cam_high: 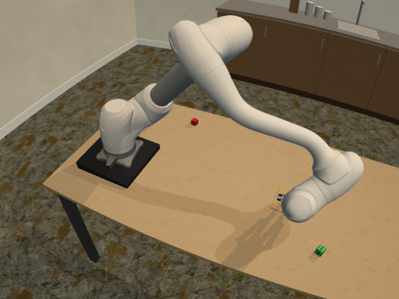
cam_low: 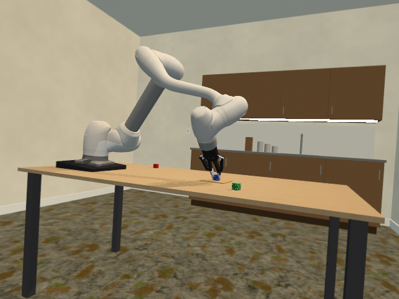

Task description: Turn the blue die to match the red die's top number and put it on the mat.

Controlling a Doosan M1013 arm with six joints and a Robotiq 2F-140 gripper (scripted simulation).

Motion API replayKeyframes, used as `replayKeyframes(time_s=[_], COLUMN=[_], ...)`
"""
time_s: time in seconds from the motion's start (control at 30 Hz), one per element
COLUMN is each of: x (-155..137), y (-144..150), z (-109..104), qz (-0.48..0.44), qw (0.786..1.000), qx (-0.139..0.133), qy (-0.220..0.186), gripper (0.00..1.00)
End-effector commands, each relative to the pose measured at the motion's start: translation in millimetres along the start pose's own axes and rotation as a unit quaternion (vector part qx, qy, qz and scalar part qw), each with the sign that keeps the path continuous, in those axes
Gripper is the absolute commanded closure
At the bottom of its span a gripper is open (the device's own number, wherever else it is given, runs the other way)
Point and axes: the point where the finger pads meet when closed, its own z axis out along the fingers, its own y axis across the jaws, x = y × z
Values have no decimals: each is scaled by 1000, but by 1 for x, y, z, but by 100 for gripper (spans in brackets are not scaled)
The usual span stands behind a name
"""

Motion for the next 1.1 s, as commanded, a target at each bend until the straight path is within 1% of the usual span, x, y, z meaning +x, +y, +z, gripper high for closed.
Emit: replayKeyframes(time_s=[0.0,0.37,0.4,0.47,0.5,0.63,0.67,0.73,0.77,0.93,0.97,1.07], x=[0,0,0,0,0,0,0,0,0,0,0,0], y=[0,0,0,0,0,0,0,0,0,0,0,0], z=[0,0,0,0,0,0,0,0,0,0,0,0], qz=[0,0,0,0,0,0,0,0,0,0,0,0], qw=[1000,1000,1000,1000,1000,1000,1000,1000,1000,1000,1000,1000], qx=[0,0,0,0,0,0,0,0,0,0,0,0], qy=[0,0,0,0,0,0,0,0,0,0,0,0], gripper=[76,76,74,74,71,71,69,69,67,65,54,54])
